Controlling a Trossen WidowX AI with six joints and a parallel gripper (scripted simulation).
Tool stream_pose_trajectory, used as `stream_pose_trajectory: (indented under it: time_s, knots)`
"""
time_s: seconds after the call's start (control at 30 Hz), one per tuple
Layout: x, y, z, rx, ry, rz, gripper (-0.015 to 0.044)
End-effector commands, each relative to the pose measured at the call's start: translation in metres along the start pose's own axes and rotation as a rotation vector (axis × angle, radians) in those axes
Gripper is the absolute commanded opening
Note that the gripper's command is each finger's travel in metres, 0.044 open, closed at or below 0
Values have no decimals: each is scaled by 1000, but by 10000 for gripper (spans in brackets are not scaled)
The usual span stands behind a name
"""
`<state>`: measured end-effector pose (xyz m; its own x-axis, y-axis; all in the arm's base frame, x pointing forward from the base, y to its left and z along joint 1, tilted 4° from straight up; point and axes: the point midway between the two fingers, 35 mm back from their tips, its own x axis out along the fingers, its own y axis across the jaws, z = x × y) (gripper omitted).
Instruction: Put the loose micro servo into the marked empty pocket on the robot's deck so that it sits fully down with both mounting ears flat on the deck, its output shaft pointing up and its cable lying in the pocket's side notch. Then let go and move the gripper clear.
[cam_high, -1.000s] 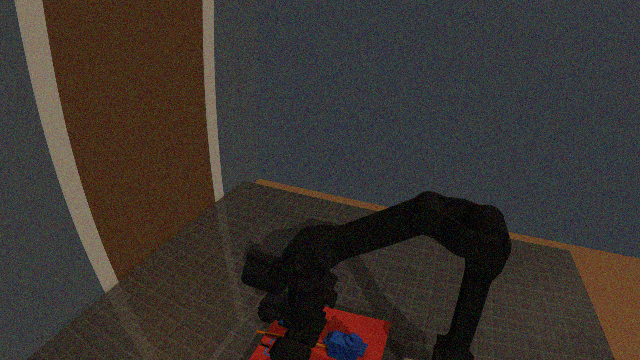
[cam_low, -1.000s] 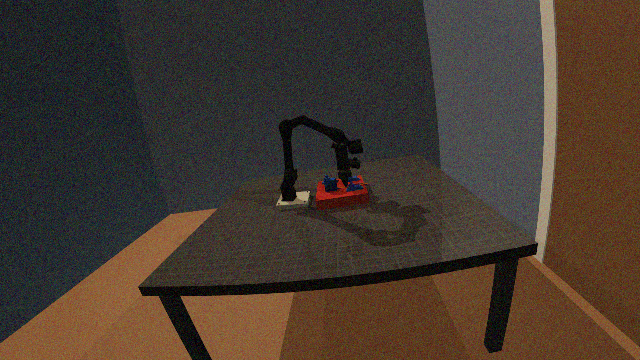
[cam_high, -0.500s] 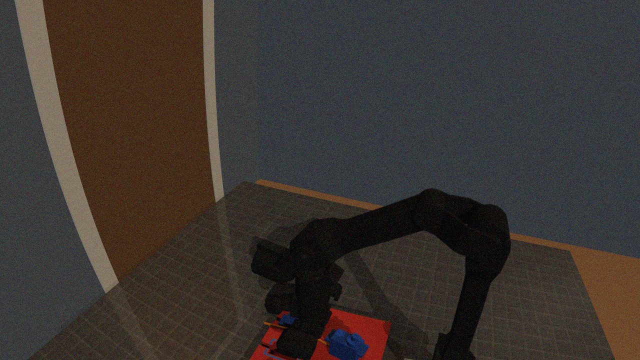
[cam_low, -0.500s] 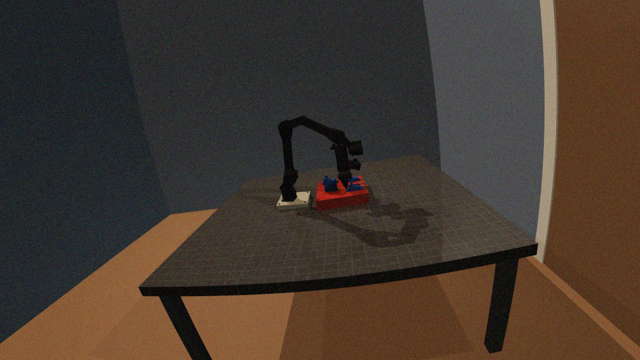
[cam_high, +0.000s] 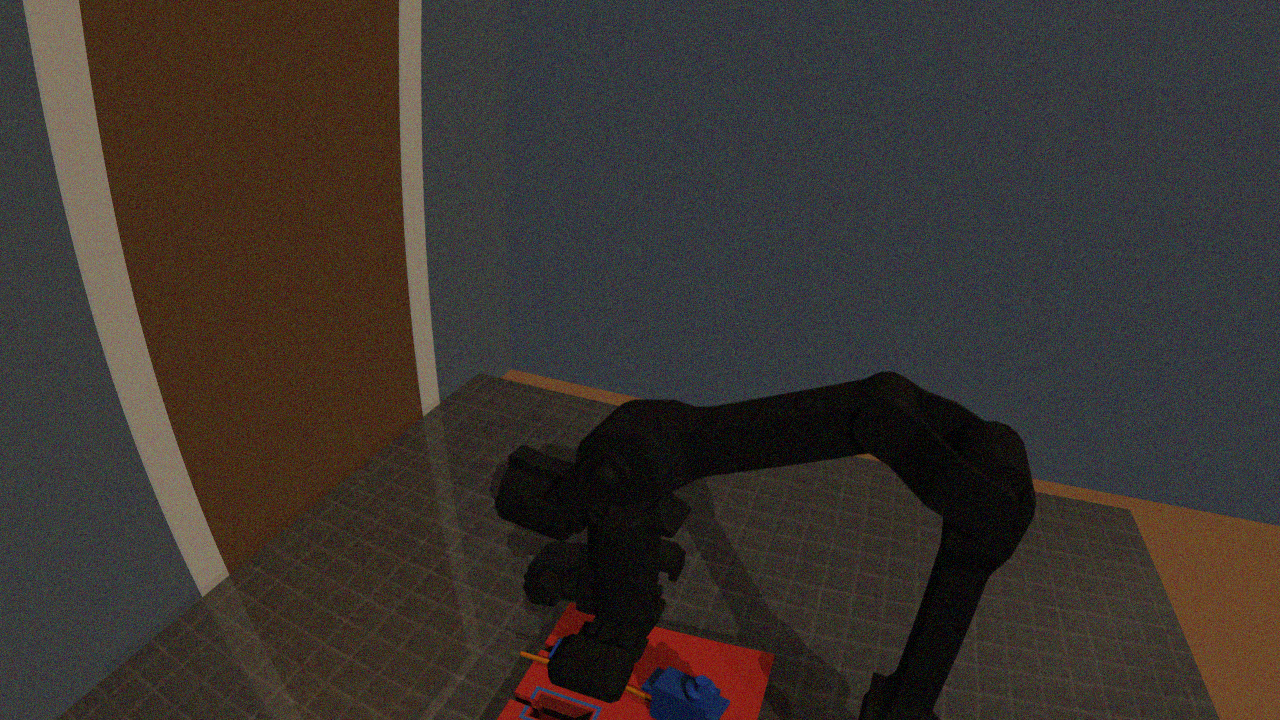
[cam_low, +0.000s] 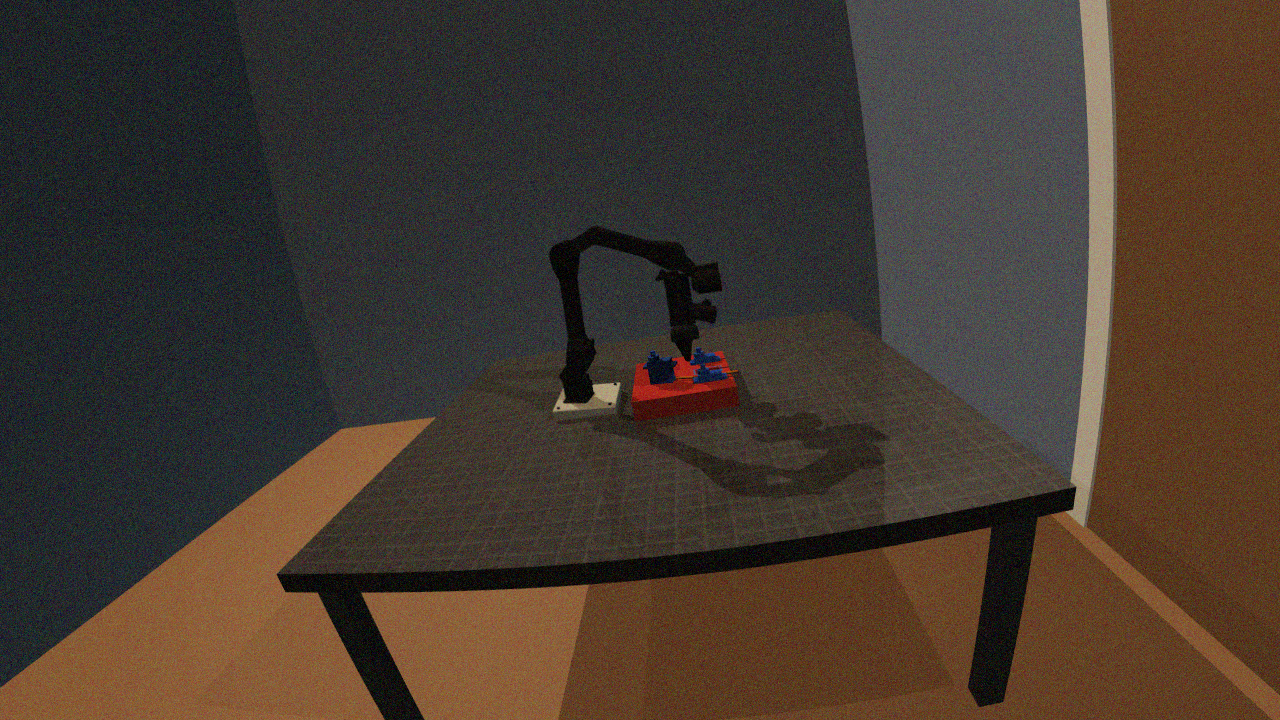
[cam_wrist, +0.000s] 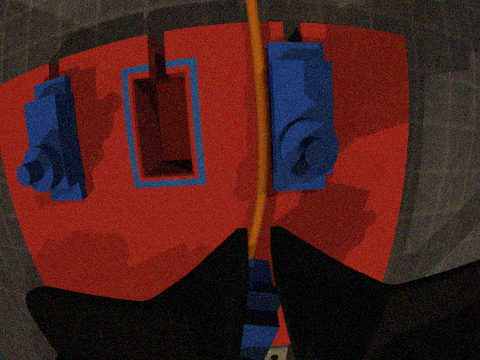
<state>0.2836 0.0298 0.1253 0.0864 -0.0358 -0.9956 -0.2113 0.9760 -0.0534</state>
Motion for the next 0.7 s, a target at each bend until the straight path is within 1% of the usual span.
stream_pose_trajectory:
  time_s: [0.0, 0.13, 0.3, 0.4, 0.57, 0.67]
  knots:
    - [-18, 3, -18, 33, 0, -1, 131]
    - [-43, 8, -53, 94, 2, 0, 236]
    - [-44, 8, -55, 98, 2, 0, 368]
    - [-39, 8, -55, 98, 2, -1, 440]
    - [-20, 8, -55, 98, 2, -1, 440]
    - [-18, 8, -55, 98, 2, -1, 440]
